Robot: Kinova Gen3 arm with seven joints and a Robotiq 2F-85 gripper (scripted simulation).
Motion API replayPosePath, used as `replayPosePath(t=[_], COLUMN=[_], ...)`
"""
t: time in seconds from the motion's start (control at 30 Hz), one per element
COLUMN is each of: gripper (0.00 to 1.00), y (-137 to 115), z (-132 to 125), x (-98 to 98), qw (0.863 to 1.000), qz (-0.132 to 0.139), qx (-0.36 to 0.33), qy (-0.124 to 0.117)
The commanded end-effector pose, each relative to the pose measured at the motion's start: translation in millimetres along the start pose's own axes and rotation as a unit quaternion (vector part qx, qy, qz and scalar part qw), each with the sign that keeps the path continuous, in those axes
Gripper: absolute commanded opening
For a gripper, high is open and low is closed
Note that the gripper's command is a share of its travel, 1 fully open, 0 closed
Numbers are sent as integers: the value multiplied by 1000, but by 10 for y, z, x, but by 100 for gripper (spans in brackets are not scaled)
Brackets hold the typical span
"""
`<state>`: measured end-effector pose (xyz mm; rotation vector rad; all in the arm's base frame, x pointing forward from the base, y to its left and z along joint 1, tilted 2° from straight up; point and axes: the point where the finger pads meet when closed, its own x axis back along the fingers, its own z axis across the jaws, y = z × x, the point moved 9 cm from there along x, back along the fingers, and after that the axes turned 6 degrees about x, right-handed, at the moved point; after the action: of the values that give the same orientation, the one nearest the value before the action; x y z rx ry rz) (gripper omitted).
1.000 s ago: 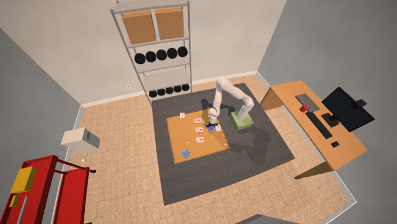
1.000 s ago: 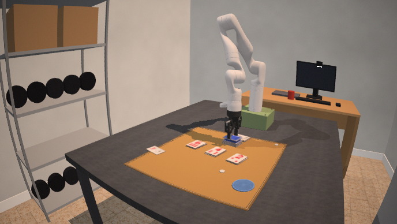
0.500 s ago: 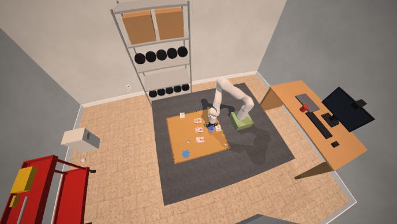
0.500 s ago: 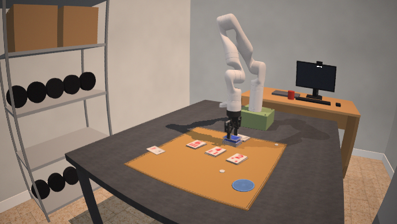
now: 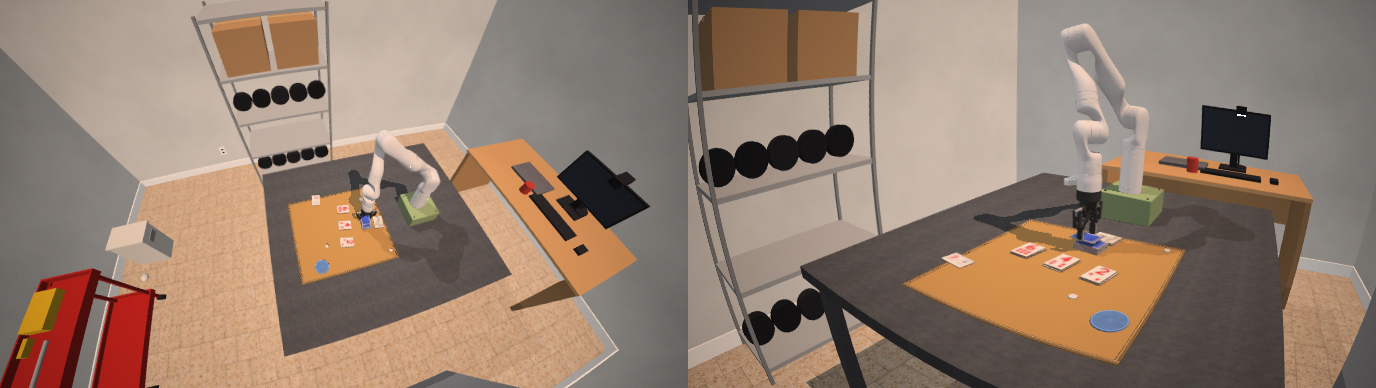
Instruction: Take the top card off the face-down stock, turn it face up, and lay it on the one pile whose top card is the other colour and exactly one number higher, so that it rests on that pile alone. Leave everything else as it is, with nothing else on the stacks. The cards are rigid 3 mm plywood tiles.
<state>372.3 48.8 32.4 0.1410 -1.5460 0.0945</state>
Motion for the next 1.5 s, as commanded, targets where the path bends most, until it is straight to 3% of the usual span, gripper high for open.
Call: replayPosePath(t=[0.0, 1.47], gripper=[72, 72], y=[-25, -43], z=[-4, -3], x=[6, -54], qw=[1000, 1000], qz=[0, 0], qx=[-2, -2], qy=[-1, -1])
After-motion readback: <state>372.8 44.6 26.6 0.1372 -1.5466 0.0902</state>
